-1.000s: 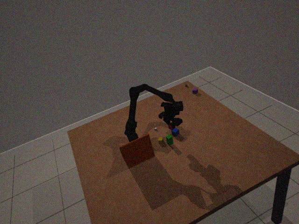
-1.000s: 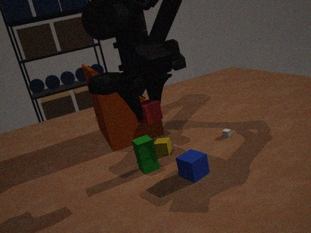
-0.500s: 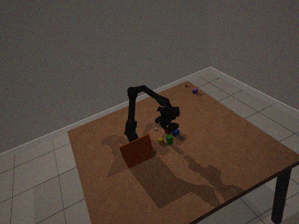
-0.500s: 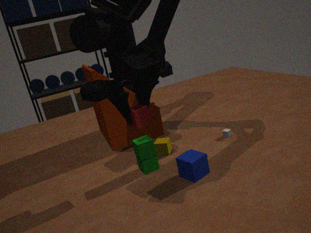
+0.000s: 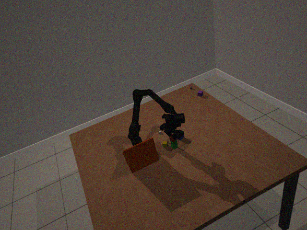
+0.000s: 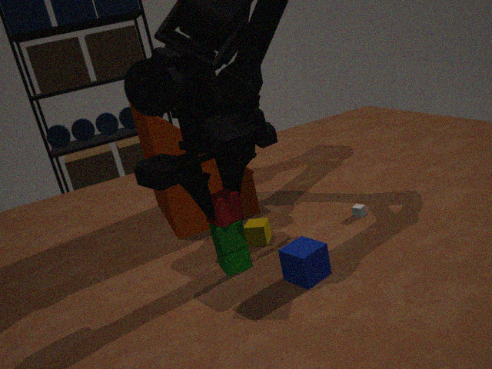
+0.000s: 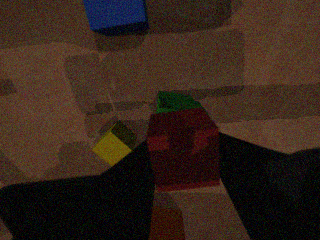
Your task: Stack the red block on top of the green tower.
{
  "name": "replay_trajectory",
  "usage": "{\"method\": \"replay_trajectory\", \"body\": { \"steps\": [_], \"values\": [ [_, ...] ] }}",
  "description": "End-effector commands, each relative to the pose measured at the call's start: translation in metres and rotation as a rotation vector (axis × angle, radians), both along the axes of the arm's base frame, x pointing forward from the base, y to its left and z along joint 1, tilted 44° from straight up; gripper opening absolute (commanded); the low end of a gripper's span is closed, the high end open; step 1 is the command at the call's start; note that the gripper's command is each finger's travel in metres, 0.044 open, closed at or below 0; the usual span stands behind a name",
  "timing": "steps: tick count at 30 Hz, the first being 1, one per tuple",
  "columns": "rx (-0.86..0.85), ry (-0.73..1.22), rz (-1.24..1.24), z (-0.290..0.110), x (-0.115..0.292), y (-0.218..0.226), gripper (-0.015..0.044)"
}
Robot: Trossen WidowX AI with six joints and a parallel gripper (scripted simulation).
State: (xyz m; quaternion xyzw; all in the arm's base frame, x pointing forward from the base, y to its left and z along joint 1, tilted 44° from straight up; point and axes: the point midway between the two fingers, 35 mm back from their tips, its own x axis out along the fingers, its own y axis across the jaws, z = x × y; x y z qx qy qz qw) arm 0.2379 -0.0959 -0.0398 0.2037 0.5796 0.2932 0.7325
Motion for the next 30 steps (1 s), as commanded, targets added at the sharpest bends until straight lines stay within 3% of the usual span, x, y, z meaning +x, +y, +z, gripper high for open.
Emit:
{"method": "replay_trajectory", "body": {
  "steps": [1,25,30],
  "values": [
    [0.003,0.000,-0.008,-0.0017,0.0005,0.0015,0.0000],
    [0.003,0.000,-0.008,-0.0004,0.0003,0.0000,0.0000],
    [0.000,0.000,-0.003,-0.0022,0.0002,0.0015,0.0131]
  ]
}}
